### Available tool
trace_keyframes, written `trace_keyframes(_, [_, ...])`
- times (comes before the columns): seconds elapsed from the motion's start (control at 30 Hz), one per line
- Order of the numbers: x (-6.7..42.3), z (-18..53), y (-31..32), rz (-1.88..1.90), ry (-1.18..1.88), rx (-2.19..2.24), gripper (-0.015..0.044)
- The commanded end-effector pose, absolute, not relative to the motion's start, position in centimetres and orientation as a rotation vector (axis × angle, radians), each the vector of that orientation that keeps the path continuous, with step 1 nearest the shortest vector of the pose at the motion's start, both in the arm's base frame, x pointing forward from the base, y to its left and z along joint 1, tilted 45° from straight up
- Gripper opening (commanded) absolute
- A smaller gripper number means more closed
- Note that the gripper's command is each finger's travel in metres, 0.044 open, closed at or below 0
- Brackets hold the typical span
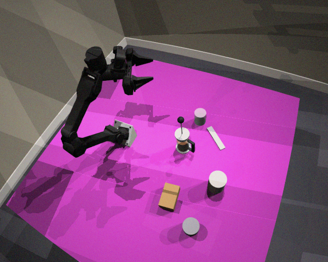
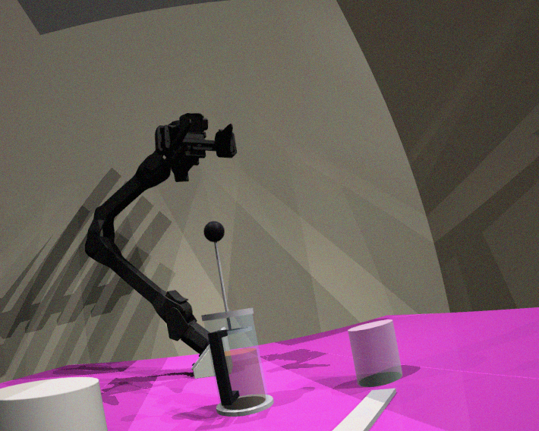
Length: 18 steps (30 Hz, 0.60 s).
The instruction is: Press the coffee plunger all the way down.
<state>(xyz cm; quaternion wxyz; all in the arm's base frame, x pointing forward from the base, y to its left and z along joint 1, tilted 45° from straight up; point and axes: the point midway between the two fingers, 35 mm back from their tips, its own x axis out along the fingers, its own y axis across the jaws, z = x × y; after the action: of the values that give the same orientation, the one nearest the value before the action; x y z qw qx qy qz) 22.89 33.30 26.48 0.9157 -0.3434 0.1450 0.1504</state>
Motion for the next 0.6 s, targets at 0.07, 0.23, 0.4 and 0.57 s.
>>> trace_keyframes(0.07, [27.3, 19.5, 26.1, 0.064, 0.517, -0.75, 0.044])
trace_keyframes(0.23, [28.6, 16.6, 21.1, -0.098, 0.624, -0.765, 0.044])
trace_keyframes(0.4, [28.5, 16.2, 20.3, -0.109, 0.624, -0.763, 0.044])
trace_keyframes(0.57, [28.2, 13.4, 17.8, -0.109, 0.623, -0.763, 0.044])
